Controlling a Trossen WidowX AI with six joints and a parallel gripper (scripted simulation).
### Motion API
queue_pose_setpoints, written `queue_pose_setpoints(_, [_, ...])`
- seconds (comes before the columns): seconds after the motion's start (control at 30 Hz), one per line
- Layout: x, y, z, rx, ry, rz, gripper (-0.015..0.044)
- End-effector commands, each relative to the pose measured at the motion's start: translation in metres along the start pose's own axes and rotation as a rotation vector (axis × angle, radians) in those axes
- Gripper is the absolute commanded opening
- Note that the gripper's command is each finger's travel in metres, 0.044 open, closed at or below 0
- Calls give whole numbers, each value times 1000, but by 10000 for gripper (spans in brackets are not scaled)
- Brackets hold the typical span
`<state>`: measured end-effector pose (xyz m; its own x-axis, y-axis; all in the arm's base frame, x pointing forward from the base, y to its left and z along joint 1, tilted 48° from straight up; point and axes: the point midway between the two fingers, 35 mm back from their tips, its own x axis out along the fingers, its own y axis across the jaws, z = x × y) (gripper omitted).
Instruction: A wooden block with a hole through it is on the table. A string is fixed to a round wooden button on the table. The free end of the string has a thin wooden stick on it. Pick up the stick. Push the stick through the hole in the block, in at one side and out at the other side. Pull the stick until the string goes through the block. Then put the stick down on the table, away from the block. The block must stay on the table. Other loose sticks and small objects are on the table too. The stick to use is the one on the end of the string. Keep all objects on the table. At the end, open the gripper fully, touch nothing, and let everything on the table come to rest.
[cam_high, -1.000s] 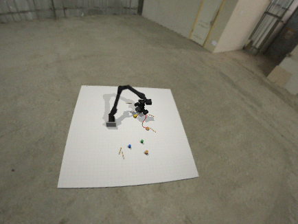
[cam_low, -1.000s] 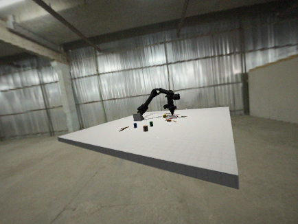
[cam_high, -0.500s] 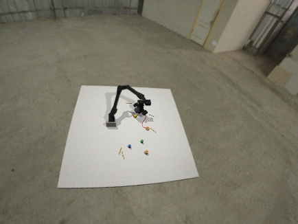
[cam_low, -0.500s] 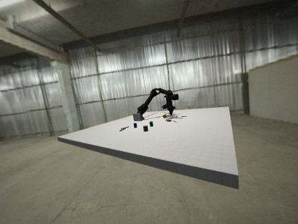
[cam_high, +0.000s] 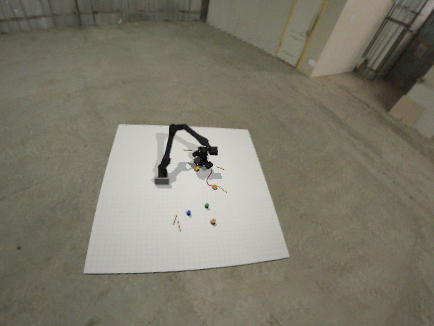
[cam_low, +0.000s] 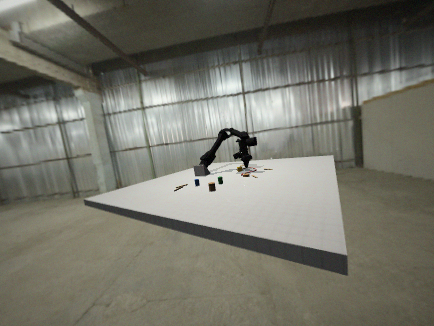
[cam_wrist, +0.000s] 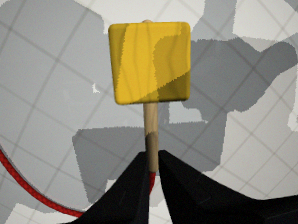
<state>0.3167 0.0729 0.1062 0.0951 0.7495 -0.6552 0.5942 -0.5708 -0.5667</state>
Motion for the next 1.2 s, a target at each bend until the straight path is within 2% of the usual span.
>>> queue_pose_setpoints(0.0, [0, -2, 7, -6, 3, -2, 0])
queue_pose_setpoints(0.47, [-1, -1, 25, -5, 2, -2, 0])
queue_pose_setpoints(0.63, [-1, 0, 21, 2, 0, -1, 121])
queue_pose_setpoints(0.73, [-3, 1, 21, 2, 0, -1, 121])
queue_pose_setpoints(0.97, [-78, 1, 19, 3, -4, 1, 121])
queue_pose_setpoints(1.17, [-75, 1, 18, 6, 7, 10, 121])
